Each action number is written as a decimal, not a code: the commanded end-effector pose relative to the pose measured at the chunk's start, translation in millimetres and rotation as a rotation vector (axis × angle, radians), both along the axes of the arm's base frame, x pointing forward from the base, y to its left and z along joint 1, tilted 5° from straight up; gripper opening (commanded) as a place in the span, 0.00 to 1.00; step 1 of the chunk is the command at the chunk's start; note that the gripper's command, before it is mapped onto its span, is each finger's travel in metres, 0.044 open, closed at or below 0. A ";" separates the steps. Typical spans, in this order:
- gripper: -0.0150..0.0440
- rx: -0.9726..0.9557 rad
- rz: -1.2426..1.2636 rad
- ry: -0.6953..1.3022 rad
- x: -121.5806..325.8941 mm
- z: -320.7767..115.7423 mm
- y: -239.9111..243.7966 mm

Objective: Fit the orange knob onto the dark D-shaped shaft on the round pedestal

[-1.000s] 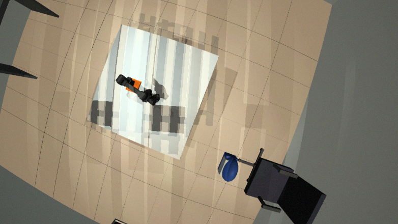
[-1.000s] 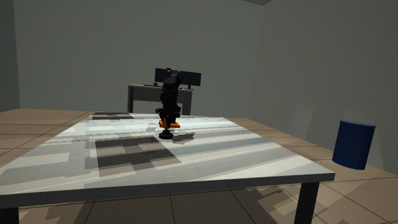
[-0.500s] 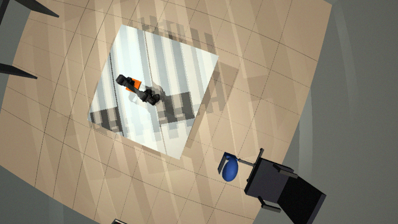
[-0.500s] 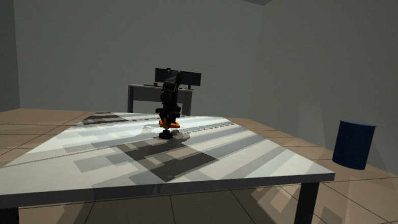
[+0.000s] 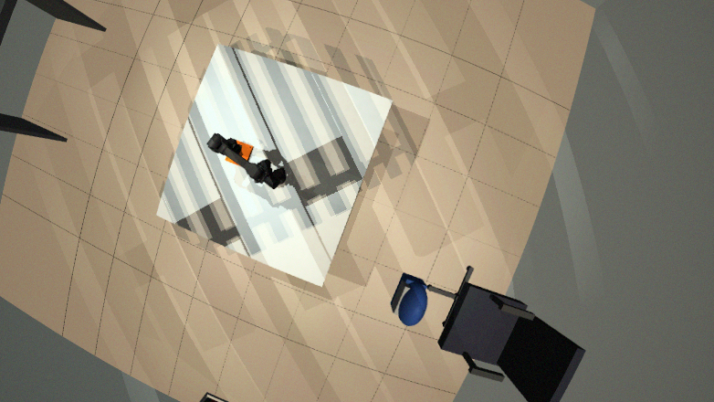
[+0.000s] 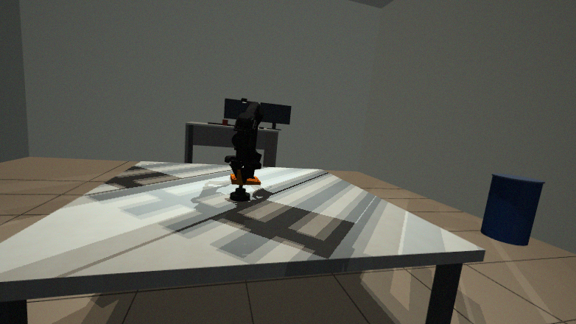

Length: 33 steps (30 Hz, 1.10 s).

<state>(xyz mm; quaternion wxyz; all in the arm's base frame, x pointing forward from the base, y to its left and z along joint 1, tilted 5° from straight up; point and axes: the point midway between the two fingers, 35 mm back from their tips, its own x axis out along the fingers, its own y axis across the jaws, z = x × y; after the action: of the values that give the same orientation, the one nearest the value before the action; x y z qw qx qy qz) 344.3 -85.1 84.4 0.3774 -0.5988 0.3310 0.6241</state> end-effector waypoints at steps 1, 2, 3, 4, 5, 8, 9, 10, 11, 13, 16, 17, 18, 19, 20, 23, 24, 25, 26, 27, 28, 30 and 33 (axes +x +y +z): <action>0.25 -0.006 0.010 -0.006 0.6 2.7 -0.8; 0.25 -0.006 0.010 -0.006 0.9 2.4 -0.9; 0.25 -0.006 0.010 -0.006 1.2 2.2 -0.9; 0.25 -0.006 0.010 -0.006 1.6 2.0 -1.0; 0.25 -0.006 0.010 -0.006 2.0 1.7 -1.0; 0.25 -0.006 0.010 -0.006 3.3 0.8 -1.1; 0.25 -0.006 0.010 -0.006 3.8 0.3 -1.2; 0.25 -0.006 0.010 -0.007 4.3 -0.1 -1.3; 0.25 -0.006 0.010 -0.007 4.7 -0.2 -1.3; 0.25 -0.006 0.010 -0.007 5.6 0.1 -1.6; 0.25 -0.007 0.010 -0.007 7.1 1.2 -2.2; 0.25 -0.007 0.010 -0.007 7.9 1.6 -2.5; 0.25 -0.007 0.010 -0.007 8.3 2.1 -2.7; 0.25 -0.007 0.010 -0.007 8.3 1.0 -2.6; 0.25 -0.007 0.010 -0.007 8.2 -1.2 -2.4; 0.25 -0.007 0.010 -0.007 7.7 -3.2 -2.2; 0.25 -0.007 0.010 -0.007 8.0 -3.4 -2.3; 0.25 -0.007 0.010 -0.007 7.9 -2.7 -2.3; 0.25 -0.007 0.010 -0.007 7.6 -2.7 -2.2; 0.25 -0.007 0.010 -0.007 7.3 -2.7 -2.2; 0.25 -0.007 0.010 -0.007 7.0 -2.7 -2.1; 0.25 -0.007 0.010 -0.007 7.0 -2.7 -2.1; 0.25 -0.007 0.010 -0.007 7.0 -2.7 -2.1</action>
<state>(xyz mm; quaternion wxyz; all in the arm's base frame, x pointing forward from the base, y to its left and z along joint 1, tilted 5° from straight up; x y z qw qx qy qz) 350.4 -86.3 81.4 0.3752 -0.6004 0.3286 0.6252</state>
